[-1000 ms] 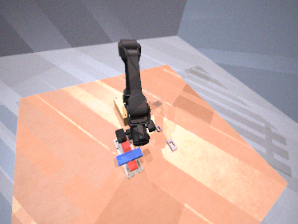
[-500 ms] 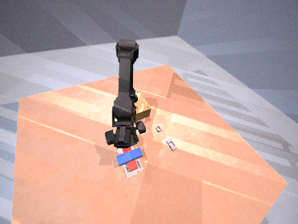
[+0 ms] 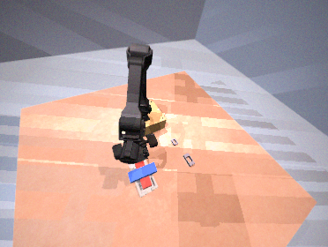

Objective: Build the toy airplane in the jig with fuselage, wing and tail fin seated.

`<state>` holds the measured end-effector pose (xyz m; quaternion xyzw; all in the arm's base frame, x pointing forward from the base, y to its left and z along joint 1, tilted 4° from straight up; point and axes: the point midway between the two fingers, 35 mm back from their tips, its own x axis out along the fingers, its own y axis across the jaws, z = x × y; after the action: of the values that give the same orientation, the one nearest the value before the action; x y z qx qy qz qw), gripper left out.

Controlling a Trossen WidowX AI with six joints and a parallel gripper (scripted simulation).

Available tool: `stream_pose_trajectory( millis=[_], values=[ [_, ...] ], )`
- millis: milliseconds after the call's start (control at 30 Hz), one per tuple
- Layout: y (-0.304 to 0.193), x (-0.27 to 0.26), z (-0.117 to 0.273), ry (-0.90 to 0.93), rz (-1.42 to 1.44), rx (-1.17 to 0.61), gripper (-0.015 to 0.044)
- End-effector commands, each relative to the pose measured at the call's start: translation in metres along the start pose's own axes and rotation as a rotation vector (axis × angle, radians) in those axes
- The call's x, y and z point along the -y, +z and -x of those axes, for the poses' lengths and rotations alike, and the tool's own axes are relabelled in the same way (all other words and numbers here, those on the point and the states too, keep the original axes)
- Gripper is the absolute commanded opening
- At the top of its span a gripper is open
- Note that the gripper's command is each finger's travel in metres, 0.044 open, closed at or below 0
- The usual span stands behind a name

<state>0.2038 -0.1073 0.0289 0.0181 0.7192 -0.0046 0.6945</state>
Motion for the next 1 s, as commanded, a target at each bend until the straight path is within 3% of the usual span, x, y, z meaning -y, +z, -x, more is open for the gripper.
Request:
stream_pose_trajectory(
  millis=[0,967],
  values=[
    [0.0,0.001,0.0,-0.004,0.006,-0.001,0.0067],
    [0.0,0.002,-0.034,-0.004,0.006,-0.001,0.0067]
  ],
)
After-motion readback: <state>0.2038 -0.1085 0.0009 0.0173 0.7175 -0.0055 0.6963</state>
